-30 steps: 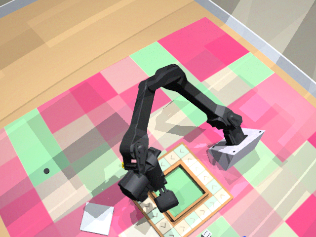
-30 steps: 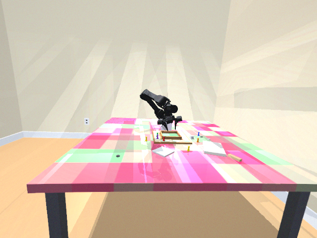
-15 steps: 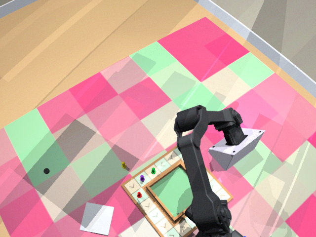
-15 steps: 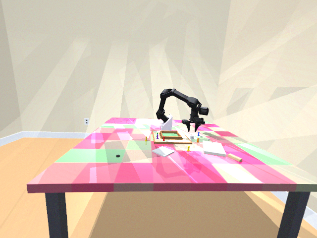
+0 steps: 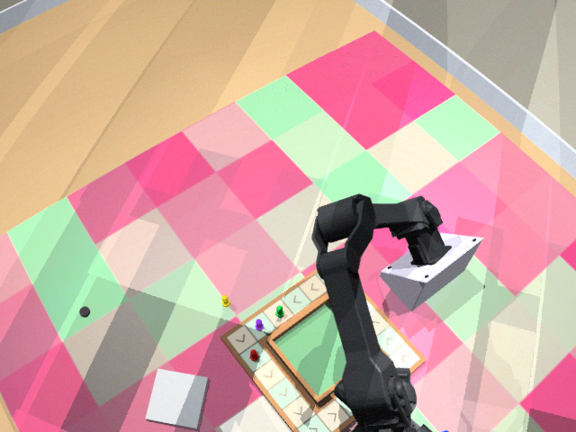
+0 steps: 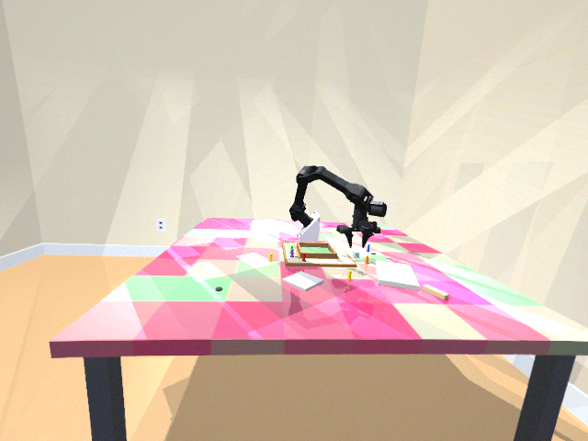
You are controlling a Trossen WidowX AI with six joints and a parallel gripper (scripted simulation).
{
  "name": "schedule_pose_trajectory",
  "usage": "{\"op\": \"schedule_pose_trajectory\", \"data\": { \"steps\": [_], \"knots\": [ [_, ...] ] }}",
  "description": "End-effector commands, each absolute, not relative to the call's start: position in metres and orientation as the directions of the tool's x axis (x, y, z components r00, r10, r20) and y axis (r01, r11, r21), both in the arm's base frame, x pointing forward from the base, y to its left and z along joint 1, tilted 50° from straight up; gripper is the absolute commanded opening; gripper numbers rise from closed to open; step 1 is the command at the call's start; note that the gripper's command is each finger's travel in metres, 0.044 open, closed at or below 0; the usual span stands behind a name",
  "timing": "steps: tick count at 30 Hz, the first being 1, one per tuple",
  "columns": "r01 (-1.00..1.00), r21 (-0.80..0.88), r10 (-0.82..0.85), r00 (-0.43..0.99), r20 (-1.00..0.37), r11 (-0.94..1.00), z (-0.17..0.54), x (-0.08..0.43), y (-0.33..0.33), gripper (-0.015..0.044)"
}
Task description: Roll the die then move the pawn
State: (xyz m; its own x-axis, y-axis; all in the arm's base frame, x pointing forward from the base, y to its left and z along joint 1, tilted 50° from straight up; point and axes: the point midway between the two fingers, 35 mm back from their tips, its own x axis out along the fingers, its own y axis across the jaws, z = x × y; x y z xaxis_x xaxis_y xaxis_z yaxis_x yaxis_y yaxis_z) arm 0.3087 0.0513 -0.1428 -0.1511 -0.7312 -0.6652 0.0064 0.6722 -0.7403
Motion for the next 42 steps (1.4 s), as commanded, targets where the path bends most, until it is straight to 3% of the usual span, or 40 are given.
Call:
{"op": "schedule_pose_trajectory", "data": {
  "steps": [1,20,26,32,35,42],
  "knots": [
    [-0.005,-0.743,-0.735,-0.15,-0.661,0.669,-0.147,0.307,0.047,0.0275],
    [-0.005,-0.744,-0.736,-0.15,-0.66,0.668,-0.165,0.302,0.026,0.0275],
    [-0.005,-0.744,-0.736,-0.15,-0.66,0.668,-0.165,0.302,0.026,0.0118],
    [-0.005,-0.744,-0.736,-0.15,-0.66,0.668,-0.165,0.302,0.026,0.0078],
    [-0.005,-0.744,-0.736,-0.15,-0.66,0.668,-0.163,0.304,0.029,0.0],
    [-0.005,-0.741,-0.733,-0.149,-0.664,0.672,-0.138,0.316,0.06,0.0]
  ]
}}
